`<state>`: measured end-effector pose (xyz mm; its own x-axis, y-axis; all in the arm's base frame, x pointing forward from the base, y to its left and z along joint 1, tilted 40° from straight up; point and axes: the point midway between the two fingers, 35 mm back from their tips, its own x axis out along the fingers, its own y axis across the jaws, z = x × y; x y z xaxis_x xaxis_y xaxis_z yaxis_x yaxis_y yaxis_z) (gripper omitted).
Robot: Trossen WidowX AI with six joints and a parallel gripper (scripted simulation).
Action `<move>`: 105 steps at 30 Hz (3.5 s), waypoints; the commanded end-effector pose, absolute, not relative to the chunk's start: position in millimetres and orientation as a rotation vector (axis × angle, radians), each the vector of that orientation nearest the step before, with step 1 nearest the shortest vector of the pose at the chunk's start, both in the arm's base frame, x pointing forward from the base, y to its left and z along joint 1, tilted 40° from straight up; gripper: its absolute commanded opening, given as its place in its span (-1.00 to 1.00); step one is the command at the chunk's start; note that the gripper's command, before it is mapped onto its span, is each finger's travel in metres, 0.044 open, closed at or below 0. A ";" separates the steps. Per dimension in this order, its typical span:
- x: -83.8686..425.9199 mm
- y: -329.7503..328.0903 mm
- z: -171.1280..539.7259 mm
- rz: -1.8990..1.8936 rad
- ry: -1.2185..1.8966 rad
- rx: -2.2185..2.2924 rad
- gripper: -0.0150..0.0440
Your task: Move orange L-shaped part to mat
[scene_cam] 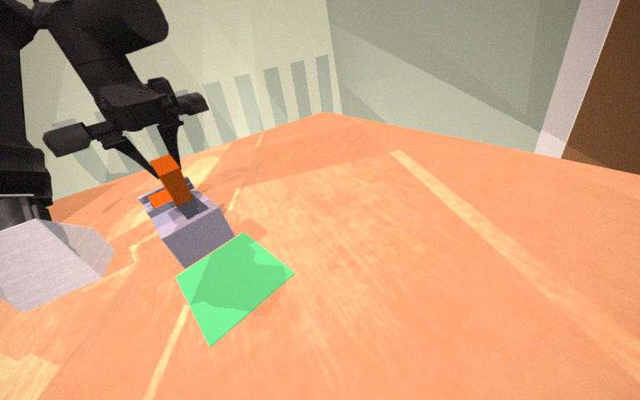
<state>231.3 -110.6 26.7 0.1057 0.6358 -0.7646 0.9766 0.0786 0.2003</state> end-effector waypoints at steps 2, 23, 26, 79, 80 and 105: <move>231.6 -118.6 34.7 -0.576 1.603 1.628 -0.49; 228.7 -133.9 53.3 -0.577 1.603 1.627 -0.49; 229.2 -136.8 50.3 -0.577 1.603 1.627 -0.49; 246.9 -256.5 -56.6 -0.583 1.594 1.618 -0.49; 247.1 -255.6 -57.8 -0.583 1.594 1.618 -0.49; 251.8 -230.8 -88.5 -0.581 1.593 1.619 -0.49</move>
